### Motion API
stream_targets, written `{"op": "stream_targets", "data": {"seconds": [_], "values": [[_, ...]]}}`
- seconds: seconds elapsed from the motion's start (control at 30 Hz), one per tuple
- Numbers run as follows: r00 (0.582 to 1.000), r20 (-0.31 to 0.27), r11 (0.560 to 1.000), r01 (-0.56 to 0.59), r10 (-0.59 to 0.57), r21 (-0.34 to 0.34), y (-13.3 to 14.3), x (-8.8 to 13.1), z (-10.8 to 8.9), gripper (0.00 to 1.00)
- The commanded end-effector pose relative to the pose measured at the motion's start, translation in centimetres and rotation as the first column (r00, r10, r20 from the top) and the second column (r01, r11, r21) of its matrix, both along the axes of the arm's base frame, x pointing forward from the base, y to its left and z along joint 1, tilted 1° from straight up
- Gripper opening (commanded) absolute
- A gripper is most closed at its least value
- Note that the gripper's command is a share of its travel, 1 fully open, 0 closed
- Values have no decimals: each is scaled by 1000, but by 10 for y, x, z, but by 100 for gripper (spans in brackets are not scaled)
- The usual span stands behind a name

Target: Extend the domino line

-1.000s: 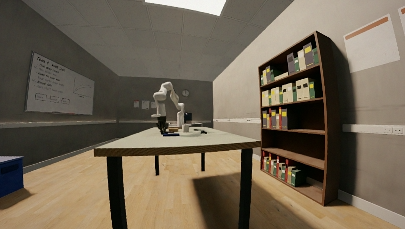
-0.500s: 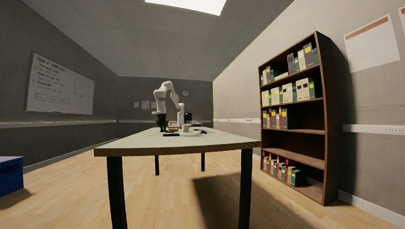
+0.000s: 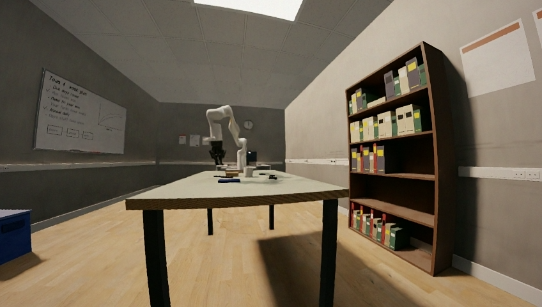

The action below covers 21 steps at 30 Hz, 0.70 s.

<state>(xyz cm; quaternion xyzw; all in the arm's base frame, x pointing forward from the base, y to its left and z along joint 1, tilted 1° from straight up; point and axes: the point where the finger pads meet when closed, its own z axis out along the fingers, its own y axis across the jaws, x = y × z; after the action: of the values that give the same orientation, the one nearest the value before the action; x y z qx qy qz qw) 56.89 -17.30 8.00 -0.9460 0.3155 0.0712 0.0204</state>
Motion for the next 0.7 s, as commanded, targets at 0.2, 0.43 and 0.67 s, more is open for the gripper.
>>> {"op": "stream_targets", "data": {"seconds": [0.2, 0.43, 0.67], "values": [[1000, 2, 1000, 0, 0, -1, 0, 1, 24, 31], [1000, 2, 1000, 0, 0, -1, -3, 1, 24, 31], [1000, 2, 1000, 0, 0, -1, -35, 7, 24, 31]]}}
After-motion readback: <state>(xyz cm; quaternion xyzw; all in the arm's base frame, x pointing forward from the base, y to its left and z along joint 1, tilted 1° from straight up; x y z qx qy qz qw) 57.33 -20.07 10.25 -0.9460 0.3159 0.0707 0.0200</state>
